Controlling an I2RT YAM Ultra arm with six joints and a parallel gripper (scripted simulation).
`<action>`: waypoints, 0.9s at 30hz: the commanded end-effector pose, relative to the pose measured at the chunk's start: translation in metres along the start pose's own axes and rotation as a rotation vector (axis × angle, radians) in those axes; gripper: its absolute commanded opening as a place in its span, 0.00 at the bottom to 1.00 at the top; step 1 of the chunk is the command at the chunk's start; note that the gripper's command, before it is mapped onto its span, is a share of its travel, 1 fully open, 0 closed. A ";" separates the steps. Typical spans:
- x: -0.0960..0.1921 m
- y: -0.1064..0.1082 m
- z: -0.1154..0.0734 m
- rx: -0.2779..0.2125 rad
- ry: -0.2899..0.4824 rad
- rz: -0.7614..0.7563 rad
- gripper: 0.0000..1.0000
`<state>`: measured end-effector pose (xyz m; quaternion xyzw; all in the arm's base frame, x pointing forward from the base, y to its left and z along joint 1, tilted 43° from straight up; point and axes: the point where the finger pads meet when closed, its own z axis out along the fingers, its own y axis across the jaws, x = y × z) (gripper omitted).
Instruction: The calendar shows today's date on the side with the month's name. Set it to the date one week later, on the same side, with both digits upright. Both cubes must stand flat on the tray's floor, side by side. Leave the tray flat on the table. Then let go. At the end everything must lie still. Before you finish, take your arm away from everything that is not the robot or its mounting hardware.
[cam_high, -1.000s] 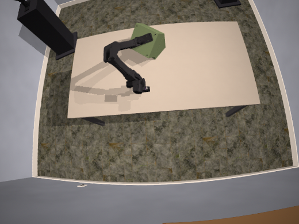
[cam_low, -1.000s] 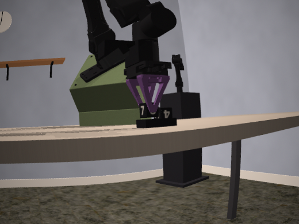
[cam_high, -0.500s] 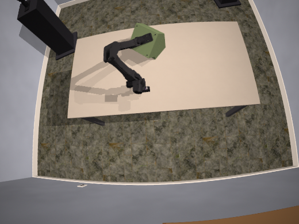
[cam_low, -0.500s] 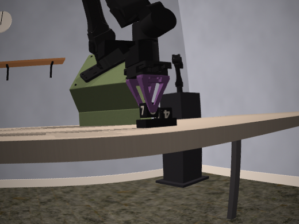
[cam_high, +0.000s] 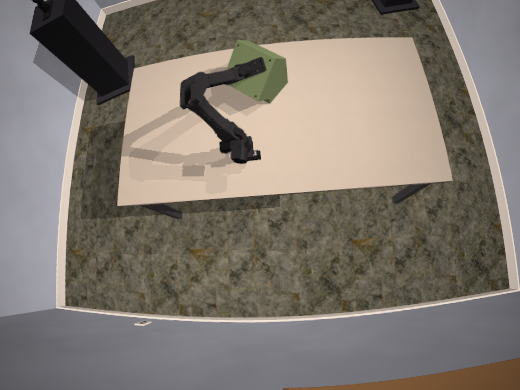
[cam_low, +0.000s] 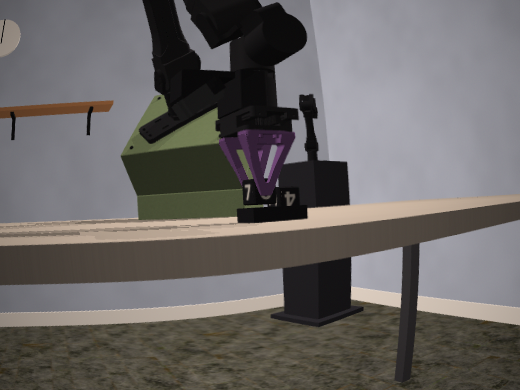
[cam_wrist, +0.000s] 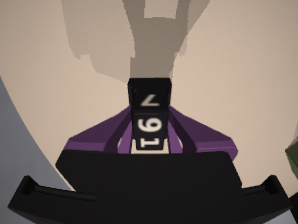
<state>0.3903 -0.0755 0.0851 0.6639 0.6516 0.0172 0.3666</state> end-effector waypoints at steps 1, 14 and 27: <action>0.000 0.003 -0.002 -0.010 0.000 0.002 0.26; 0.000 0.003 0.003 -0.010 0.000 0.002 0.26; 0.000 0.003 0.007 -0.010 0.000 0.002 0.26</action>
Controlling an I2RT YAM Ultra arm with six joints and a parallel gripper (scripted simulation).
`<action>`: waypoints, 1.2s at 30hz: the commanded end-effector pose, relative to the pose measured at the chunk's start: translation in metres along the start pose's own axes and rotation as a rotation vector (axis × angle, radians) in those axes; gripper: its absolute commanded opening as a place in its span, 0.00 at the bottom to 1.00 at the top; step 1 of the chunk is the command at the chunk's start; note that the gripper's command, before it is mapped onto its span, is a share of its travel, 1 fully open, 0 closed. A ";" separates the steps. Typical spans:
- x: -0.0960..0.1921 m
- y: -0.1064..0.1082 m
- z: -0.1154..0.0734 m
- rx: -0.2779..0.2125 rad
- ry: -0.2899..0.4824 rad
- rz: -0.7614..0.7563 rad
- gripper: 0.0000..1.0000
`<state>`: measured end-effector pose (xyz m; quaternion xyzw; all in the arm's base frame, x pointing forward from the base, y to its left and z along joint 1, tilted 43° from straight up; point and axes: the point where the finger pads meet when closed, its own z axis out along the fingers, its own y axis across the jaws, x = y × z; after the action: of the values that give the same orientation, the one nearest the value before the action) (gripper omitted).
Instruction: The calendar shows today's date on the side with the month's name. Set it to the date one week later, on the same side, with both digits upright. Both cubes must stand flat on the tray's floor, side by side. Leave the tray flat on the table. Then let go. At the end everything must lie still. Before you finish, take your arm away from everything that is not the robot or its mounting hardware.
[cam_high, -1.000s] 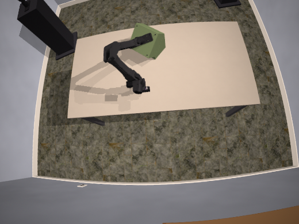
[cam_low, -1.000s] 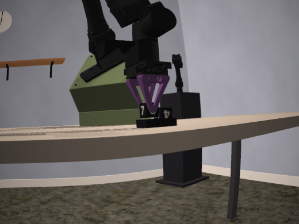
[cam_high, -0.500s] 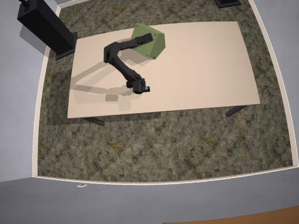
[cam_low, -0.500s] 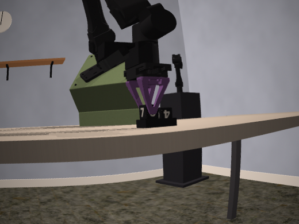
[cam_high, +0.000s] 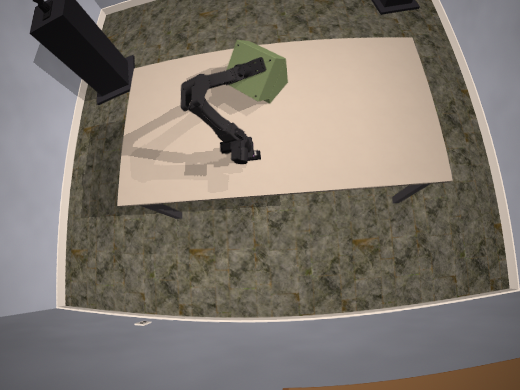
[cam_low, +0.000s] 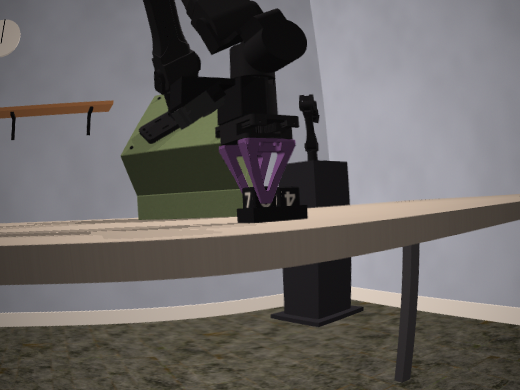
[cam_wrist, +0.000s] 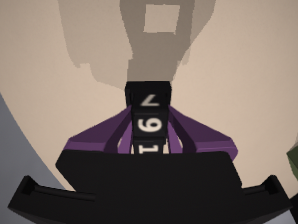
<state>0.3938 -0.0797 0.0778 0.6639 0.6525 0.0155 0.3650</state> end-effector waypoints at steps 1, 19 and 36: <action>0.000 0.004 -0.002 -0.014 0.000 0.004 0.26; 0.000 0.004 -0.001 -0.014 0.000 0.004 0.26; 0.000 0.004 -0.001 -0.014 0.000 0.004 0.26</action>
<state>0.3951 -0.0800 0.0779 0.6639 0.6516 0.0172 0.3666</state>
